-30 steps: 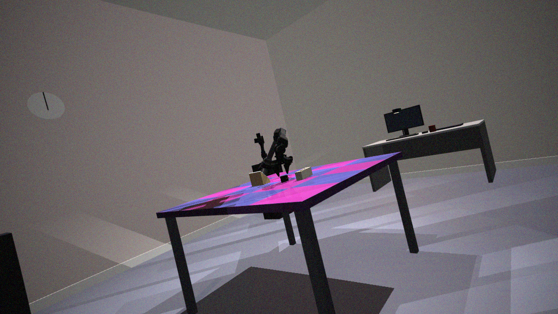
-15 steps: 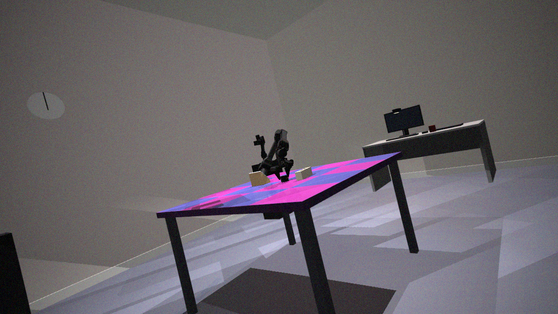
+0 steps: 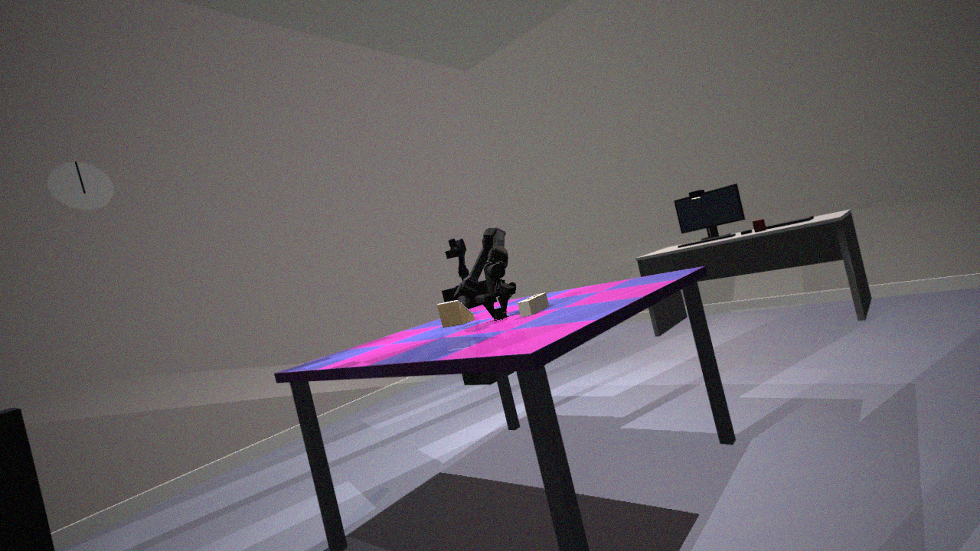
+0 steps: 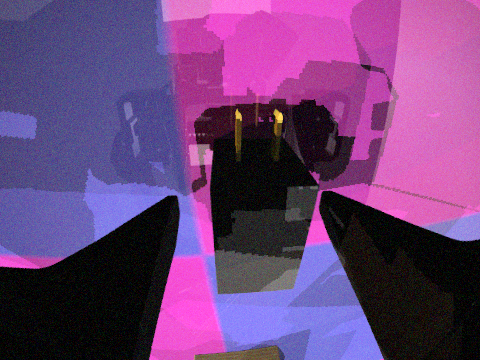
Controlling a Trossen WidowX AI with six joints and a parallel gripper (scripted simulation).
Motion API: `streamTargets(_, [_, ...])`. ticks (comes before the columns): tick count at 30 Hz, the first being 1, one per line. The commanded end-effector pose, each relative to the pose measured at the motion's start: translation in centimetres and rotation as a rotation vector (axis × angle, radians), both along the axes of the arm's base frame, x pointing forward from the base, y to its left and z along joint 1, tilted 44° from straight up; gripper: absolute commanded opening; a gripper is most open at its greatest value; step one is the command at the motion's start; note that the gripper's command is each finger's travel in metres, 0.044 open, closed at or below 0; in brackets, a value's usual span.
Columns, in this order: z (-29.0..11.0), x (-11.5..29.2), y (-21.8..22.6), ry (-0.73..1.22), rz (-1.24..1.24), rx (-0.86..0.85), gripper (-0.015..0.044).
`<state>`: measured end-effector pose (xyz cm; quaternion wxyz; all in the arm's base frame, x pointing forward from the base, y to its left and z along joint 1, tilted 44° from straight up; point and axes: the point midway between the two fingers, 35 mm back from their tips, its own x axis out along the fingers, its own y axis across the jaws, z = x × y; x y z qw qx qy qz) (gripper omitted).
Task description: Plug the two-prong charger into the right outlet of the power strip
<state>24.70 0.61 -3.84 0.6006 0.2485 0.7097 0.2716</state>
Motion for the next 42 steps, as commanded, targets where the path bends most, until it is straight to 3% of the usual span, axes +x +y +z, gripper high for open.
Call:
streamTargets(1, [0.0,0.0,0.0,0.0,0.001,0.0,0.0204])
streamTargets(5, [0.0,0.0,0.0,0.0,0.001,0.0,0.0099])
streamTargets(10, [0.0,0.0,0.0,0.0,0.001,0.0,0.0065])
streamTargets(13, [0.3,0.1,-0.3,0.0,0.0,0.0,0.0])
streamTargets(26, [4.0,0.5,-3.9,0.003,-0.004,0.001,0.0])
streamTargets(42, [1.3,2.6,-2.6,-0.123,0.129,0.014,0.0])
